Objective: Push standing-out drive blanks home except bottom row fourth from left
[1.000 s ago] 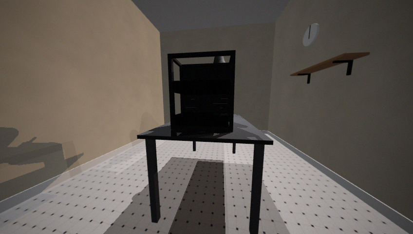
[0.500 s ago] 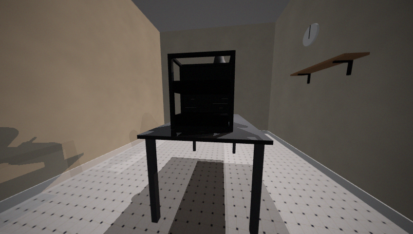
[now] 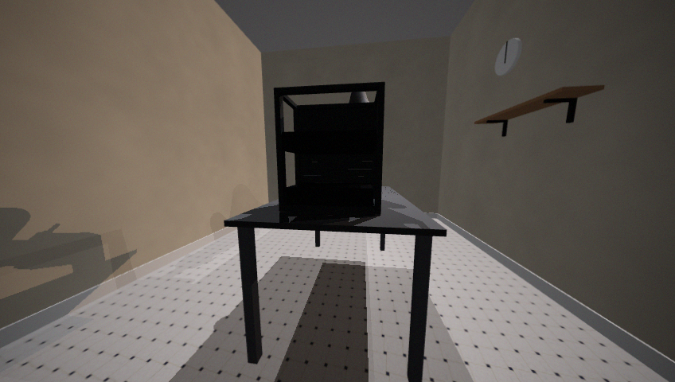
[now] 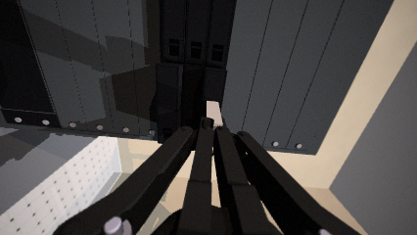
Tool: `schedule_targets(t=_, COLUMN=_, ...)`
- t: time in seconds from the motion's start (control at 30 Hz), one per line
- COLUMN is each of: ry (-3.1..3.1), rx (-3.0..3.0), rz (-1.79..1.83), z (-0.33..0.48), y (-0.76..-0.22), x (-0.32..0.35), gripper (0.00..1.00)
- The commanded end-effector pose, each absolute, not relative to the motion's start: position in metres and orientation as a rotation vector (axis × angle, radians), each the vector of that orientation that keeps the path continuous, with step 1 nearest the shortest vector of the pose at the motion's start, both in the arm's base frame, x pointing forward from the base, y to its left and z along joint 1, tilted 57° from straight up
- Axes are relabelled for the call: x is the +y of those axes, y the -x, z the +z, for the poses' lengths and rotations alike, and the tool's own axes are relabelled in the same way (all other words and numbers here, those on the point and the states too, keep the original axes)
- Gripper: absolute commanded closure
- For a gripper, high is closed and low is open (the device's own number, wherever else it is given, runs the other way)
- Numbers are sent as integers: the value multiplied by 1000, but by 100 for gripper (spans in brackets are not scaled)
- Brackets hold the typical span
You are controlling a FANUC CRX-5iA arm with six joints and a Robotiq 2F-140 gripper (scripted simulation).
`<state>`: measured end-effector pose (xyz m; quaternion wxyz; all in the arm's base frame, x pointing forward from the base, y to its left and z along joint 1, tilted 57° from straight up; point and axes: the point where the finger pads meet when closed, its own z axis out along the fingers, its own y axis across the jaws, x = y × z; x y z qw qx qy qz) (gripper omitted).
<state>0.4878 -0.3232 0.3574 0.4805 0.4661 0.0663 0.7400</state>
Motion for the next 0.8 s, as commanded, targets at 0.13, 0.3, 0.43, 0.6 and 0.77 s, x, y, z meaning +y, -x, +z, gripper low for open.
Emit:
schedule_targets(t=0.13, ry=-1137, rx=161, rz=1804, z=358, y=-488, x=-324, gripper=100)
schedule_targets(t=0.3, ry=-1137, rx=161, rz=1804, z=358, y=-489, x=-324, gripper=100)
schedule_targets(t=0.43, ry=-1137, rx=161, rz=1804, z=362, y=-494, x=-326, gripper=100)
schedule_targets(t=0.6, ry=-1137, rx=161, rz=1804, z=363, y=-496, x=-327, gripper=100)
schedule_targets(t=0.77, ry=-1137, rx=161, rz=1804, z=363, y=-496, x=-327, gripper=100)
